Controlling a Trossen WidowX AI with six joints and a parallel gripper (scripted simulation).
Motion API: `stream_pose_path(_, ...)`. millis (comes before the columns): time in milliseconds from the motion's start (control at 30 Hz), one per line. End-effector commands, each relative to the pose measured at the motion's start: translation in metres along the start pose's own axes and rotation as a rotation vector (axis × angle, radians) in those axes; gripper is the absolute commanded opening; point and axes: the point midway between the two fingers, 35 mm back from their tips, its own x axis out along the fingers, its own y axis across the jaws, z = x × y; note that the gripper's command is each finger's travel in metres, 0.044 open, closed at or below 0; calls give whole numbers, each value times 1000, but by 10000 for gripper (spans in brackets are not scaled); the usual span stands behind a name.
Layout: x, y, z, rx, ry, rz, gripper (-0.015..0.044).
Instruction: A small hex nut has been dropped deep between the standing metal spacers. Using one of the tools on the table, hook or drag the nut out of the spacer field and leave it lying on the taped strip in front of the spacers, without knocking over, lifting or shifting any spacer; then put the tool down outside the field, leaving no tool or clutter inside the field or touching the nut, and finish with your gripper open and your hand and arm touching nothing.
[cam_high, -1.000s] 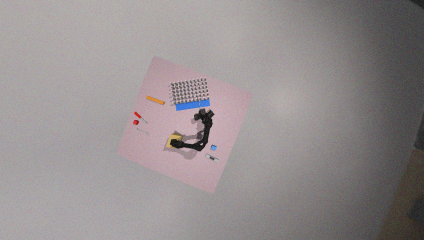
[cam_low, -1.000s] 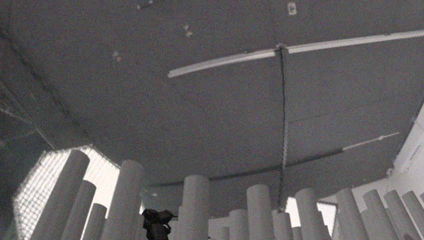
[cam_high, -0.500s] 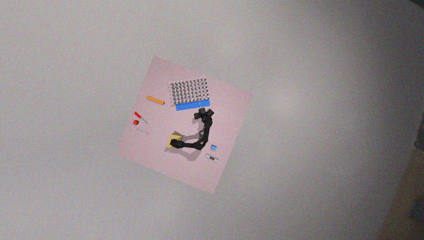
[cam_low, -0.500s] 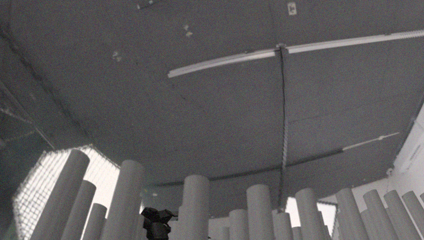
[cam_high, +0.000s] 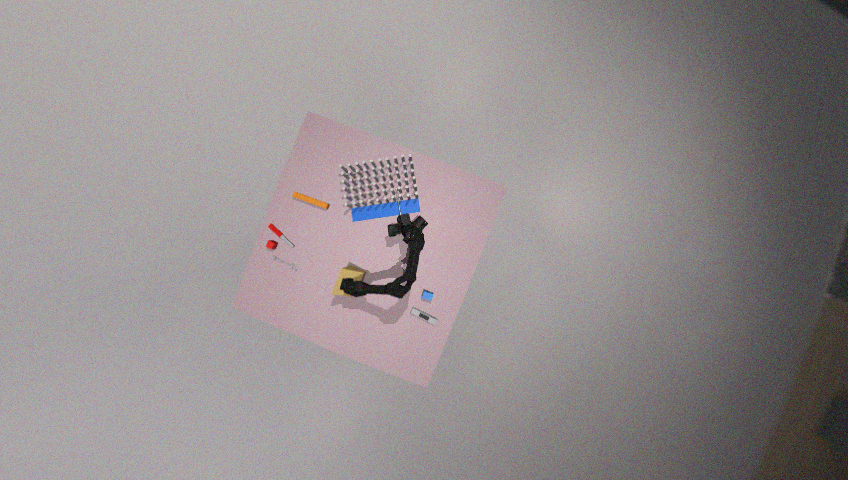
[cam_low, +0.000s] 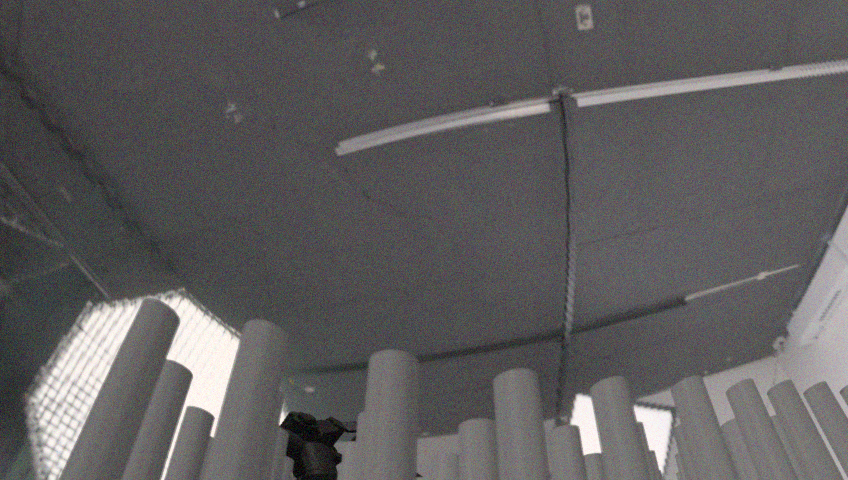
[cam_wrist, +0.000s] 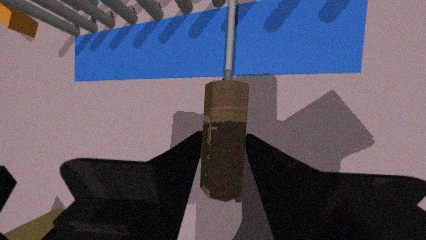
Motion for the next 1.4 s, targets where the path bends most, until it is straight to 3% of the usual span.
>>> stream_pose_path(0, 1, 0, 4, 3, 0, 0, 0)
stream_pose_path(1367, 11, 0, 31, 3, -1, 0, 0)
